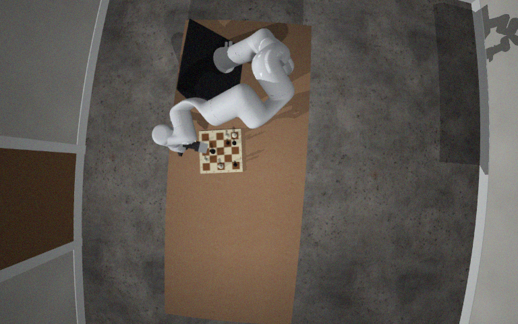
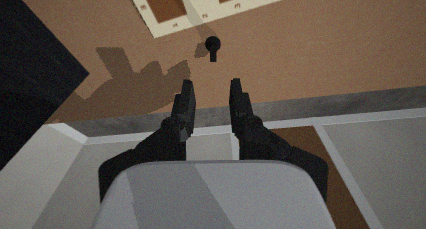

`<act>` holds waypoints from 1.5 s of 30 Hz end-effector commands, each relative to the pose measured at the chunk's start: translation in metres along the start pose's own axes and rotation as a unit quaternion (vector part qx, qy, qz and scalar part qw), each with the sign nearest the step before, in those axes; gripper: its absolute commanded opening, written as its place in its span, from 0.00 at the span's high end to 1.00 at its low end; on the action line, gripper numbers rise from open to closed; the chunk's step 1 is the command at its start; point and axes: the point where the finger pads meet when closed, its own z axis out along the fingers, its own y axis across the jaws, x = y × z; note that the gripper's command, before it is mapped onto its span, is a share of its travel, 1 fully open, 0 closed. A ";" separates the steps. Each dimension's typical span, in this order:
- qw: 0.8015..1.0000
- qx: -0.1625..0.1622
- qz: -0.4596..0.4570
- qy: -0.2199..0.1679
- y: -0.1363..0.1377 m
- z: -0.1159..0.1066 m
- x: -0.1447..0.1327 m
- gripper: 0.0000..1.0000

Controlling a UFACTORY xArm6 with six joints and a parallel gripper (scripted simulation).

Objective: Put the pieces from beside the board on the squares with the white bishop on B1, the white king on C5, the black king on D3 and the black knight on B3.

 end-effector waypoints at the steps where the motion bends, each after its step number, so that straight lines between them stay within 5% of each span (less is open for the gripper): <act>1: 1.000 0.001 0.004 -0.001 0.001 -0.001 -0.001 0.63; 45: 1.000 0.001 0.004 -0.001 0.001 0.014 -0.001 0.63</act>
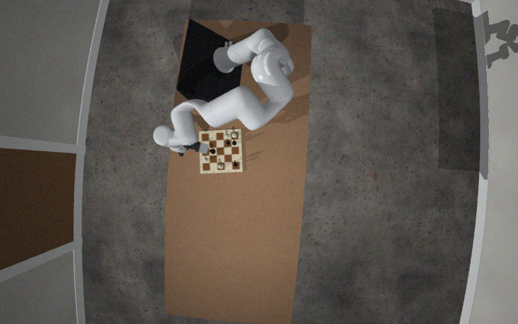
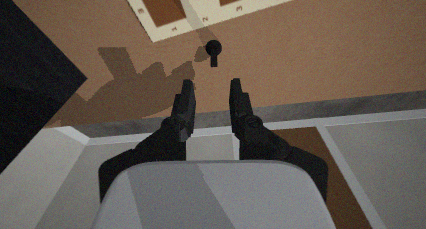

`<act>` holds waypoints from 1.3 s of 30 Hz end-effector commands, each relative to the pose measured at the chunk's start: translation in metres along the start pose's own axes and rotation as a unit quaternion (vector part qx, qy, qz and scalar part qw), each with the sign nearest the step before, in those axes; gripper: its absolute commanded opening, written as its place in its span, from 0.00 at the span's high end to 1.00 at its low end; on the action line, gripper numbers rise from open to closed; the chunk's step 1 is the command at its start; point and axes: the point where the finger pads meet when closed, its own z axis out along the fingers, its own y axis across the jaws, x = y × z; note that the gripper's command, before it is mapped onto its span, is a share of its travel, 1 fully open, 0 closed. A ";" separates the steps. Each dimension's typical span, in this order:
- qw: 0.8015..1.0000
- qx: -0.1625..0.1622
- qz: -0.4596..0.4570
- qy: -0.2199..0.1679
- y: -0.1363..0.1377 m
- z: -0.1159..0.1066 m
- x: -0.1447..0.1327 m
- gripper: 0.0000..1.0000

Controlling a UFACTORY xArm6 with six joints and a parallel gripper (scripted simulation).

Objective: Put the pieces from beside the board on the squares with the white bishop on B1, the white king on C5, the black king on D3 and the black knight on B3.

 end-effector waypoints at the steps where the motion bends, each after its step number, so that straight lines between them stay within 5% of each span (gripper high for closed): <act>1: 1.000 -0.002 -0.001 -0.001 0.002 0.004 0.000 0.63; 39: 1.000 -0.002 -0.001 -0.001 0.002 0.039 -0.001 0.63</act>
